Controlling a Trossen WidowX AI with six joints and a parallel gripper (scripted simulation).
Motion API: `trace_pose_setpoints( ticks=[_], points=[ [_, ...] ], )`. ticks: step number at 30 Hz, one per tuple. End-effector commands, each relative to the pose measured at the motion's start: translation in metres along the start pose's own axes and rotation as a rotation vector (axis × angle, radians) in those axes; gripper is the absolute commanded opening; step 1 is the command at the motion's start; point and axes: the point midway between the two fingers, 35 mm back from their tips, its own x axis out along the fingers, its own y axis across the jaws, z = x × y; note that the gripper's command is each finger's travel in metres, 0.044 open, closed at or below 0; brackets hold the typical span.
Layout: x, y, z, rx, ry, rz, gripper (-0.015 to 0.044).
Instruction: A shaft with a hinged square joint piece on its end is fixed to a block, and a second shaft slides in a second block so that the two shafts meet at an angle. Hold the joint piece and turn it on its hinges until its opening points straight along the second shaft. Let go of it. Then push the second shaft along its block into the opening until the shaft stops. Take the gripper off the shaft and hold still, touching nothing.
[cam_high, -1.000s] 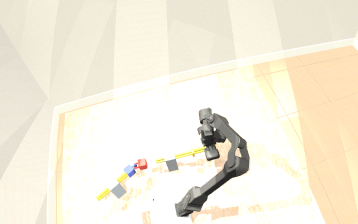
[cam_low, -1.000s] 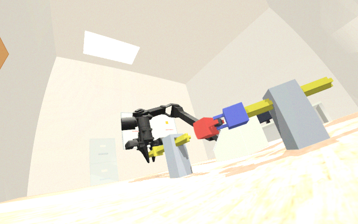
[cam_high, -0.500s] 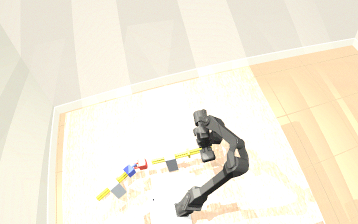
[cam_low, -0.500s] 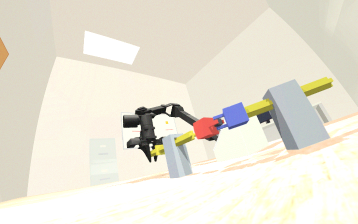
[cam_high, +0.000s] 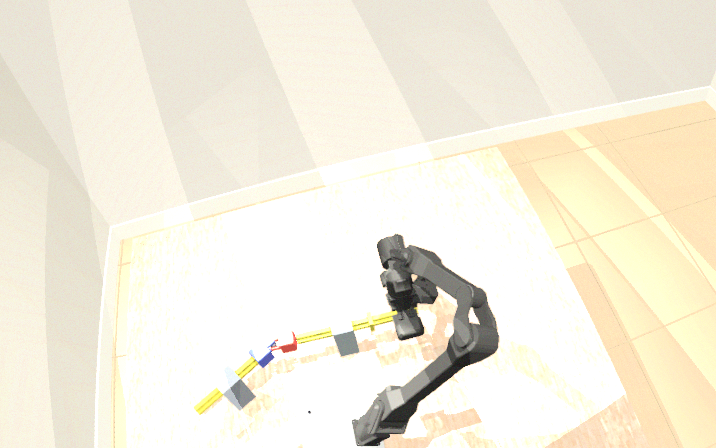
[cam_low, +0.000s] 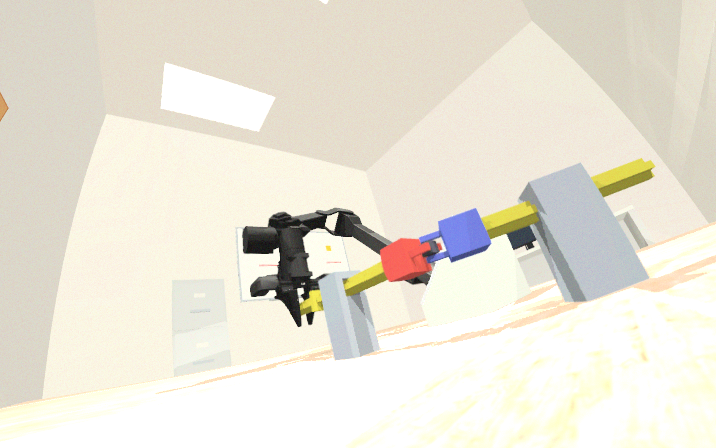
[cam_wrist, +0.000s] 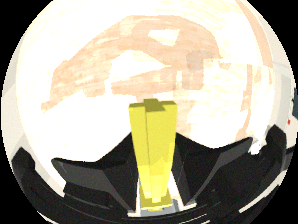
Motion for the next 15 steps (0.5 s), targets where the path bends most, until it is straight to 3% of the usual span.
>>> trace_pose_setpoints(
  ticks=[1,15],
  points=[
    [0.0,0.0,-0.007,0.001,-0.004,0.0,0.0],
    [0.001,0.0,-0.028,0.001,-0.003,0.0,0.0]
  ],
)
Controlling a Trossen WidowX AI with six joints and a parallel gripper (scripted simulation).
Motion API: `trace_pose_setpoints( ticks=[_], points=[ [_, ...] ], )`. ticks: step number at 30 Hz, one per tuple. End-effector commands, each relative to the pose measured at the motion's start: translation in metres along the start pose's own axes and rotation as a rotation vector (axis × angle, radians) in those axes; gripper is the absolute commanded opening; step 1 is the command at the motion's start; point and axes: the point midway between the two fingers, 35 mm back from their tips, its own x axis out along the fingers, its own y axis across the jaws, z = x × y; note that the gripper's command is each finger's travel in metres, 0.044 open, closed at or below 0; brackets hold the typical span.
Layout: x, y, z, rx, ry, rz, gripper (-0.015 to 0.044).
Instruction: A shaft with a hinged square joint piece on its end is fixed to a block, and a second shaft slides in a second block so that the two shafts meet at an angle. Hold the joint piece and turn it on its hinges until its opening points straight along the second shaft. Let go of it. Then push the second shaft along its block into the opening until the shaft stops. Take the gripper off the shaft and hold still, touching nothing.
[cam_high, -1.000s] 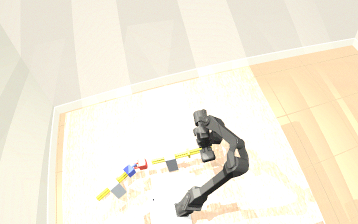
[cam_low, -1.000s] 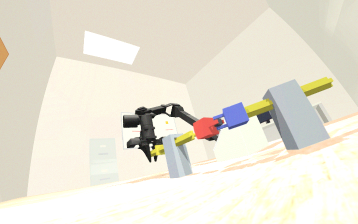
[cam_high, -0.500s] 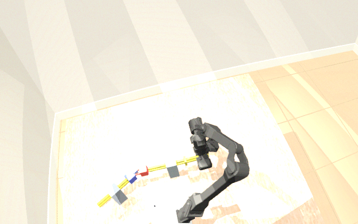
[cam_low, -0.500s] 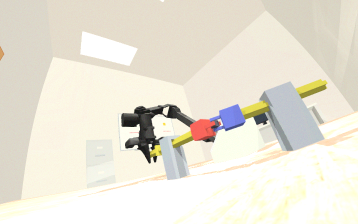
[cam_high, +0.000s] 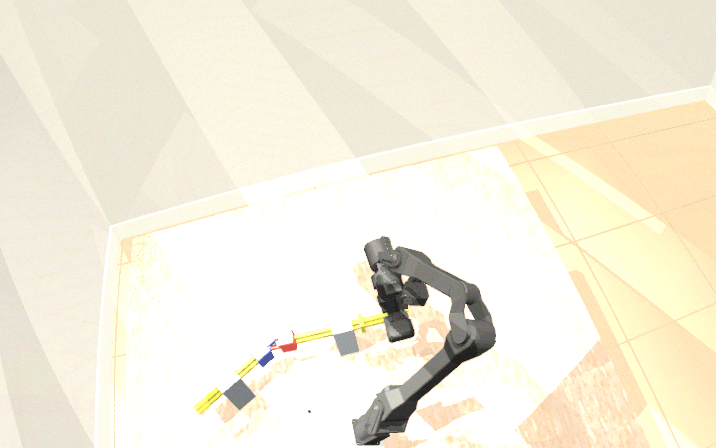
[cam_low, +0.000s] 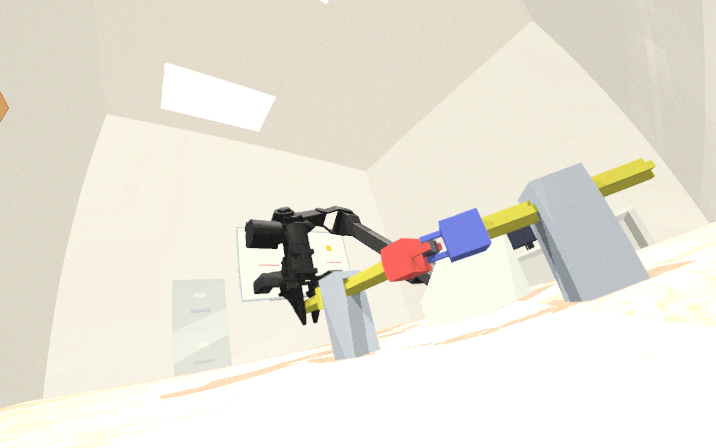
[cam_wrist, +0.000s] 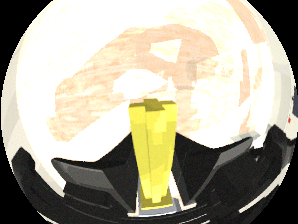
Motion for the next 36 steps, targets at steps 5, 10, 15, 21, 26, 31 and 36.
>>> trace_pose_setpoints(
  ticks=[5,10,15,21,26,31,36],
  points=[
    [0.0,0.0,-0.014,-0.001,0.001,0.0,0.0],
    [0.0,0.0,-0.021,-0.001,0.001,0.0,0.0],
    [0.0,0.0,-0.019,0.001,0.0,0.0,0.0],
    [0.0,0.0,-0.019,0.001,0.0,0.0,0.0],
    [0.0,0.0,-0.019,0.001,0.0,0.0,0.0053],
    [0.0,0.0,-0.019,0.001,0.0,0.0,0.0067],
    [0.0,0.0,-0.019,0.001,0.0,0.0,0.0172]
  ],
)
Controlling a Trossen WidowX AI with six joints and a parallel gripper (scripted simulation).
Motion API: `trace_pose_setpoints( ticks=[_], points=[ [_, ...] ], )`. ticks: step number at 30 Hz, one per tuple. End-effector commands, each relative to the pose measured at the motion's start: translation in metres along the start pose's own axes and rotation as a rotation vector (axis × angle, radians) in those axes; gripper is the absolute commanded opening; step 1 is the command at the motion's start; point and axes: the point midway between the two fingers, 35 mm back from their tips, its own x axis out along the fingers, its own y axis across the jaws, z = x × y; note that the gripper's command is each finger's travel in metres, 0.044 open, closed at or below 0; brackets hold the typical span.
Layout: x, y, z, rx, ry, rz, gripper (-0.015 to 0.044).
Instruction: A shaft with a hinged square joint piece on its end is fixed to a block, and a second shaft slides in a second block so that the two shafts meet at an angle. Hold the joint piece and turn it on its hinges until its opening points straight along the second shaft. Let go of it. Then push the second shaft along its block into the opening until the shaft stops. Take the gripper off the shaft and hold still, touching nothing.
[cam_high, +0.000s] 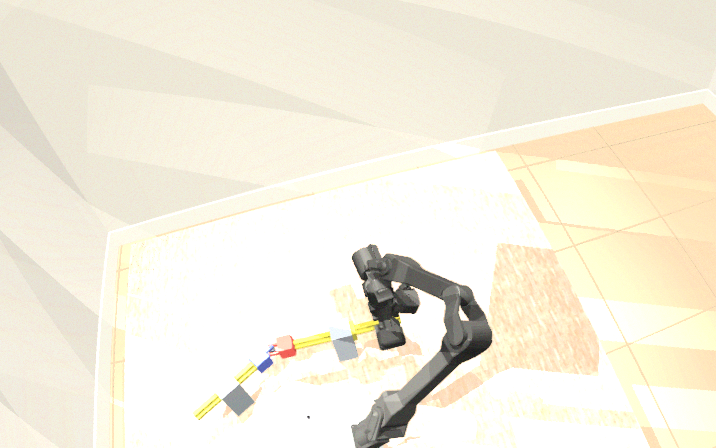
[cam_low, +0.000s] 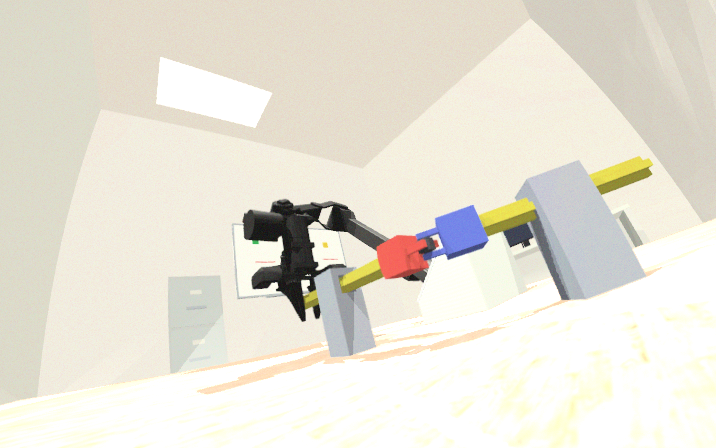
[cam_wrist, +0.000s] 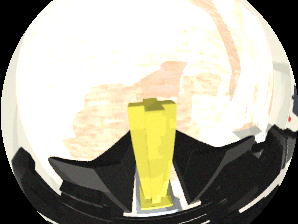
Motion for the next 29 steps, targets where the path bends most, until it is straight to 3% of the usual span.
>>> trace_pose_setpoints(
  ticks=[1,10,20,29],
  points=[
    [-0.001,0.0,0.0,0.001,0.0,0.002,0.0198],
    [-0.001,0.0,0.0,0.001,0.0,0.002,0.0434],
    [-0.001,0.0,0.0,0.001,0.0,0.002,0.044],
    [-0.039,0.0,0.001,-0.003,0.001,0.001,0.044]
  ],
)
